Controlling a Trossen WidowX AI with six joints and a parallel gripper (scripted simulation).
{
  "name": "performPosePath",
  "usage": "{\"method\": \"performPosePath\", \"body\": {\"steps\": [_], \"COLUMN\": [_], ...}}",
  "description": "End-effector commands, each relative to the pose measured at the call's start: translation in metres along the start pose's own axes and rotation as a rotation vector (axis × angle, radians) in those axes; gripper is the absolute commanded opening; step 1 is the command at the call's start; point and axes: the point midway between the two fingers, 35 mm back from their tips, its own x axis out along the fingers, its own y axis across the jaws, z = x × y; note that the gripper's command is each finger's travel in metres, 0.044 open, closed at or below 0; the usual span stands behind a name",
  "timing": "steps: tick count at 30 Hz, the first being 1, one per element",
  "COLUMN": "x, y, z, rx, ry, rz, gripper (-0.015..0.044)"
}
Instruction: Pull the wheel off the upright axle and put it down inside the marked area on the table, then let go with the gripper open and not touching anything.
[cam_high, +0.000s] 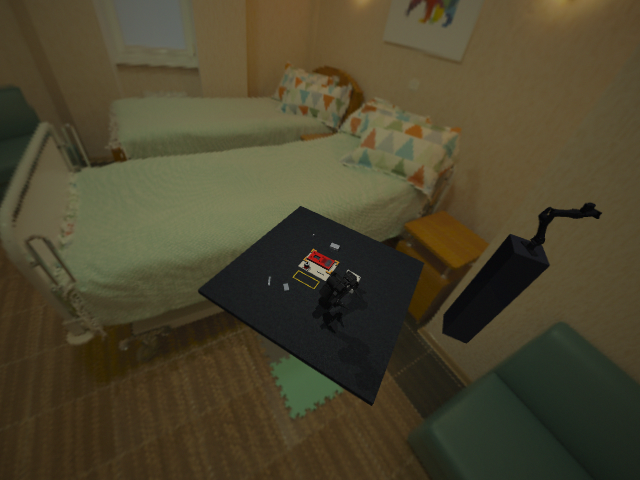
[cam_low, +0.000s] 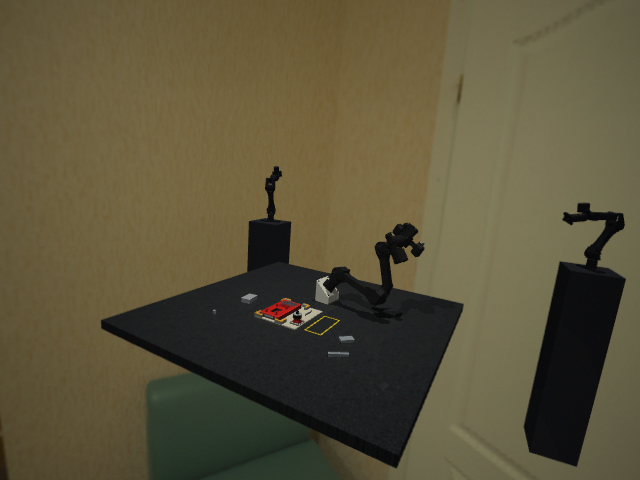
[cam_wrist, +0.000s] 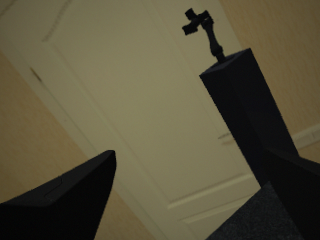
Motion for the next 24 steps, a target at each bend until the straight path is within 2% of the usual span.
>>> {"method": "performPosePath", "body": {"steps": [1, 4, 12, 24], "x": [0.0, 0.001, -0.01, -0.068], "y": [0.001, 0.01, 0.08, 0.184], "z": [0.001, 0.01, 0.065, 0.119], "rx": [0.0, -0.003, -0.001, 0.051], "ry": [-0.002, -0.037, -0.268, -0.539], "rz": [0.001, 0.018, 0.177, 0.52], "gripper": [0.0374, 0.03, 0.03, 0.03]}}
